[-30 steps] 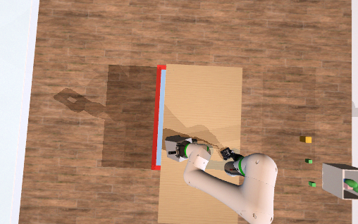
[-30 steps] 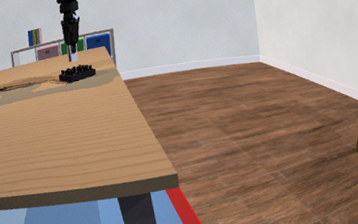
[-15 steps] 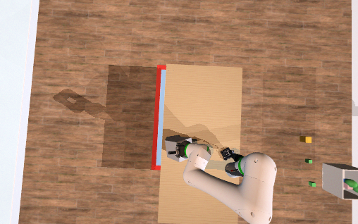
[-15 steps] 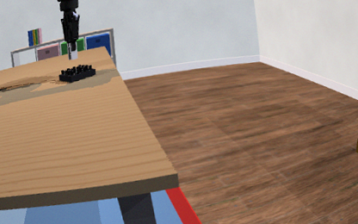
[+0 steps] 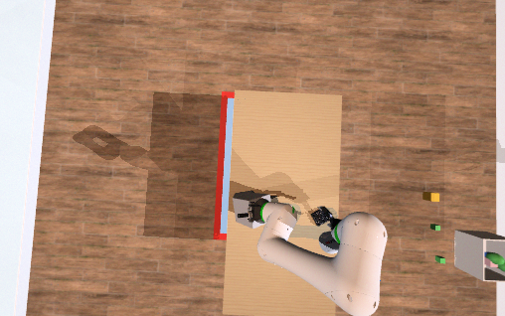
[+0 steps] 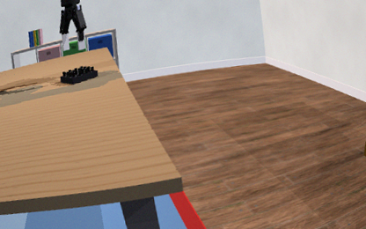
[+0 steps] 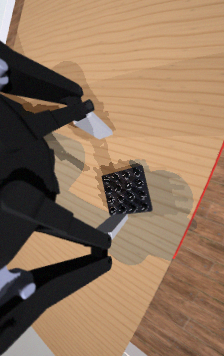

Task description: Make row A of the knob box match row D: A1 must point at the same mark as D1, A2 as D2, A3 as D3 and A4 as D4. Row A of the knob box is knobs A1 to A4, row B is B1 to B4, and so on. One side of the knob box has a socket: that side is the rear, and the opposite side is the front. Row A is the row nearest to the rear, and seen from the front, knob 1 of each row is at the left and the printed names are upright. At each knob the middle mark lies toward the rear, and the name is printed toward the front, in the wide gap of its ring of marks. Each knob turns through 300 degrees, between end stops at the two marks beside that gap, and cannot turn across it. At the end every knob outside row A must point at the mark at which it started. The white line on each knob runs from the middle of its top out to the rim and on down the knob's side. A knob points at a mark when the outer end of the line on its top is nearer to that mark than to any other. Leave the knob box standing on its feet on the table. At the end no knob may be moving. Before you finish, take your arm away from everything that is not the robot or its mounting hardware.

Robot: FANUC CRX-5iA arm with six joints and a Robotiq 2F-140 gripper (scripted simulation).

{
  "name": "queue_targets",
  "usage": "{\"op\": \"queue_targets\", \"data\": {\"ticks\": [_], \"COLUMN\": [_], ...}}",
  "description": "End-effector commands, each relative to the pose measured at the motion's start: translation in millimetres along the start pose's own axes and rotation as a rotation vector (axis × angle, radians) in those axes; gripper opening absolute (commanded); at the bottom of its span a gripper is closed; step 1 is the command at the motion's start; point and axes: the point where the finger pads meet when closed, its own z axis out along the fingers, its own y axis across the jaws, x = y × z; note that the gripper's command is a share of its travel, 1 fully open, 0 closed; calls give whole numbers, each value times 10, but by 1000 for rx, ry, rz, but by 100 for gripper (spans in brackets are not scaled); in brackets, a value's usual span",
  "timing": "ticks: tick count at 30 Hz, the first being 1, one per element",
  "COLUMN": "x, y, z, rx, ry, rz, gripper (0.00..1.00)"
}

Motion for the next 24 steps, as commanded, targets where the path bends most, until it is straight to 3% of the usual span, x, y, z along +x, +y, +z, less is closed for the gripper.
{"op": "queue_targets", "data": {"ticks": [1,13,24], "x": [3,4,4], "y": [0,1,1], "z": [-219,-739,-803], "rx": [1,1,1], "ry": [-1,-1,-2], "rz": [0,0,0], "gripper": [100,100,100]}}
